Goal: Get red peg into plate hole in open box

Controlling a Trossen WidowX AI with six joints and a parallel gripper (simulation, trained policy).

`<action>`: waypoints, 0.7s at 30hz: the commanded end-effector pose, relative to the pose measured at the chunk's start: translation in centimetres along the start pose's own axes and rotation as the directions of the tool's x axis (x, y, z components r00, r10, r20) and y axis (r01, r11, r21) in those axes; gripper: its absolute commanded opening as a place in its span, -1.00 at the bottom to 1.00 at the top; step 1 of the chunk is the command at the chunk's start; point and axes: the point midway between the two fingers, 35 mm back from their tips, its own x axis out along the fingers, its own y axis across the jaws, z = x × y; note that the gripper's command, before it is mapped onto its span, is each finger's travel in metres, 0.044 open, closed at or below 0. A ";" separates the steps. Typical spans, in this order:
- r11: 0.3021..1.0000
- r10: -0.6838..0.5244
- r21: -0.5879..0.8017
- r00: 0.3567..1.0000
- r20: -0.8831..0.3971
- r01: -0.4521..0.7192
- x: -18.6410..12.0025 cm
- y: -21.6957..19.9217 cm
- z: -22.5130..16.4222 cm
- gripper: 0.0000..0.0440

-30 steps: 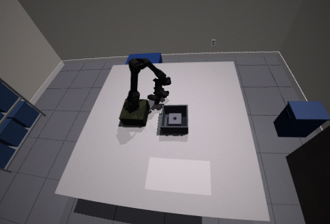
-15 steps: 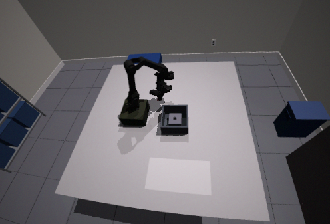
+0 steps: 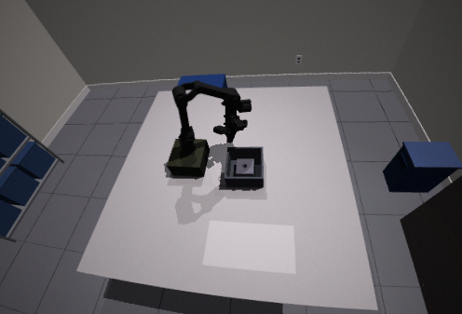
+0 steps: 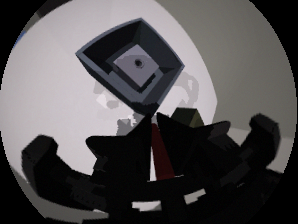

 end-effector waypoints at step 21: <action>0.986 0.076 0.150 0.997 -0.029 -0.070 4.4 -0.8 9.5 -1.00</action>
